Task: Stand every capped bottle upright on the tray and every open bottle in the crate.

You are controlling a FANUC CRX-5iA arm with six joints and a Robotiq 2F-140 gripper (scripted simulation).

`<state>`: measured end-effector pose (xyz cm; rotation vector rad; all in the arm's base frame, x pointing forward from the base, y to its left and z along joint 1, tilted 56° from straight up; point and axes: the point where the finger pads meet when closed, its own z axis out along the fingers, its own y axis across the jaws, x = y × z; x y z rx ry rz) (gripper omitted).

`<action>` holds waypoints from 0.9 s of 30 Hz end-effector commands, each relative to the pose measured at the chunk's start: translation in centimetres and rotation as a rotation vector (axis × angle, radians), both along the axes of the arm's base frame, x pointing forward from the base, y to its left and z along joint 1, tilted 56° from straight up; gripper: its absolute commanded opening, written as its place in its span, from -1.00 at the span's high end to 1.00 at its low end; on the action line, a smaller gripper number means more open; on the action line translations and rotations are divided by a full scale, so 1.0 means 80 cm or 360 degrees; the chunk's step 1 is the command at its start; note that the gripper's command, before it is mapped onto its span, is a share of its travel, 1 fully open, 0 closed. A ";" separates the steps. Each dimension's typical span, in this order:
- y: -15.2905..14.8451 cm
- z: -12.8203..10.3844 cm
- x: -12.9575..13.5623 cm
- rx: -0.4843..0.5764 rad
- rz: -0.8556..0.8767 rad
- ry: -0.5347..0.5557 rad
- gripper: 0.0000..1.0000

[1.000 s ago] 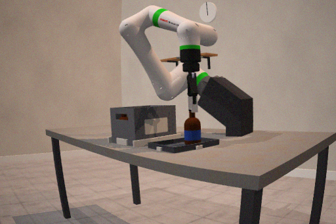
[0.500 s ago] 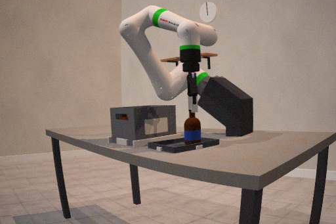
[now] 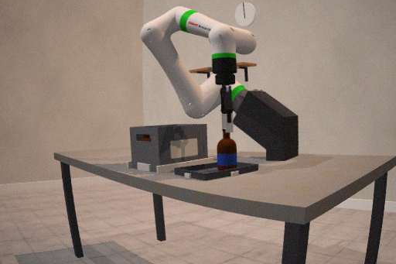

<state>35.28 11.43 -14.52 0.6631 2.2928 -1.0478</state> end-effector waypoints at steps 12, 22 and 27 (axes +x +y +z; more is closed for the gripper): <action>0.040 0.028 -0.013 0.0001 0.0000 0.0000 -1.00; 0.052 0.037 -0.017 0.0001 0.0000 0.0000 -1.00; 0.056 0.039 -0.018 0.0001 0.0000 0.0000 -1.00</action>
